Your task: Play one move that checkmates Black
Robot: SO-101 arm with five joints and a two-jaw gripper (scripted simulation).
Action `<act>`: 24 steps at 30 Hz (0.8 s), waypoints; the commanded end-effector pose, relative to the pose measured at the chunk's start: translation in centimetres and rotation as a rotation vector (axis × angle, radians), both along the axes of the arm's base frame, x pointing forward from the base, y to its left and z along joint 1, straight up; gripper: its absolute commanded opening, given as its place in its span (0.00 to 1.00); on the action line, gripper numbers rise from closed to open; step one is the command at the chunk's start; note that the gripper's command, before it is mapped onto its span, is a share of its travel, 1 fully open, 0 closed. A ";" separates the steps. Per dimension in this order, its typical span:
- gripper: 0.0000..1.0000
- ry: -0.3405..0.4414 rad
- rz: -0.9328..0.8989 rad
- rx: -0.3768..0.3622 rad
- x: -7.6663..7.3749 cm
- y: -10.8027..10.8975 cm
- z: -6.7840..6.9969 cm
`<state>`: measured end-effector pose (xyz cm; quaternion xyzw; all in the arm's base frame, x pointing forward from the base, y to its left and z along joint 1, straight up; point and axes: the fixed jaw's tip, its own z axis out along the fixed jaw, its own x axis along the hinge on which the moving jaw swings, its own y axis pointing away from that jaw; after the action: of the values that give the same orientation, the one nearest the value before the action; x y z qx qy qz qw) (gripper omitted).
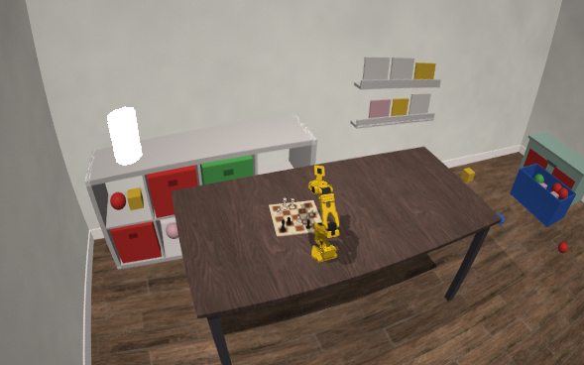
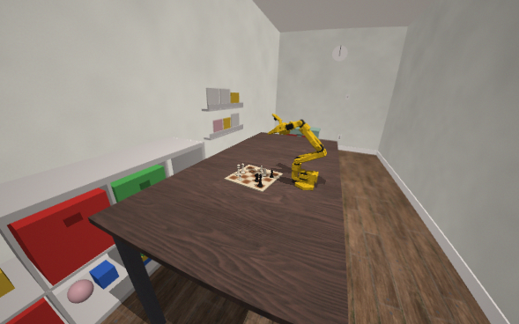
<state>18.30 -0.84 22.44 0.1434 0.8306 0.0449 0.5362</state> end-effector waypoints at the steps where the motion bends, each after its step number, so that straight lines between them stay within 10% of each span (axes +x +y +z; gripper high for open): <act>1: 0.53 0.028 0.122 -0.045 -1.3 1.8 -1.5; 24: 0.41 0.105 0.608 -0.260 -5.9 6.8 -7.6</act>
<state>13.07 5.50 15.73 -0.1476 0.8632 0.0835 0.4756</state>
